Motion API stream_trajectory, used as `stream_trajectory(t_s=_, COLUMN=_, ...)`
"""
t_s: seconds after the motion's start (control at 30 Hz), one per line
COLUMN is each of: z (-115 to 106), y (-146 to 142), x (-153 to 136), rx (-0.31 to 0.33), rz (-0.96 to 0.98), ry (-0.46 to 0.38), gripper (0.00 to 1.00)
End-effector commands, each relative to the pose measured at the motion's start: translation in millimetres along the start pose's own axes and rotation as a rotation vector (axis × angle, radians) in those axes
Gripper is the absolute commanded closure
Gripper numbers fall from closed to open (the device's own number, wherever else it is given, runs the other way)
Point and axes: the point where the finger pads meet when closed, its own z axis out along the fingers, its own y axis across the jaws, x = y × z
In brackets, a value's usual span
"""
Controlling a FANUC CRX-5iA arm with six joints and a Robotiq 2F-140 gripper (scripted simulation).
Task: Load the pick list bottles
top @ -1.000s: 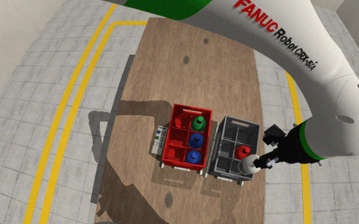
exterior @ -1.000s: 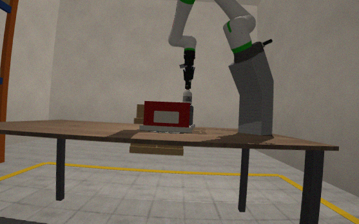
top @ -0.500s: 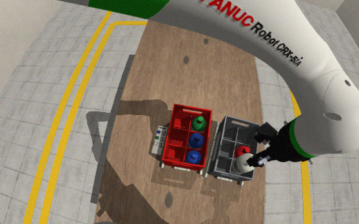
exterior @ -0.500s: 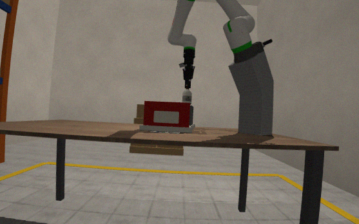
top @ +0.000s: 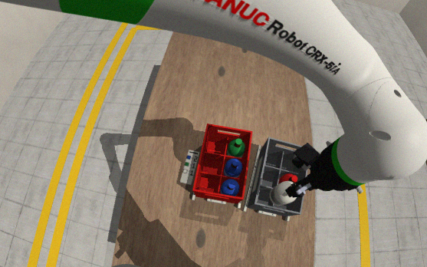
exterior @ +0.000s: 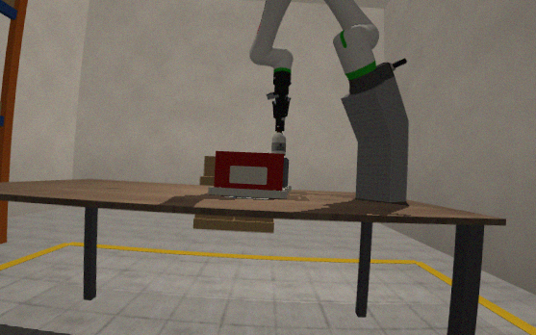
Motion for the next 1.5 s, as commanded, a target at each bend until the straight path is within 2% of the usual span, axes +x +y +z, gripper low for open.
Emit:
stream_trajectory(t_s=0.0, z=-1, y=-3, x=4, rx=-0.001, rz=0.0, ry=-0.001, gripper=0.9)
stream_trajectory(t_s=1.47, z=-1, y=-58, x=56, rx=-0.001, rz=0.0, ry=-0.001, gripper=0.9)
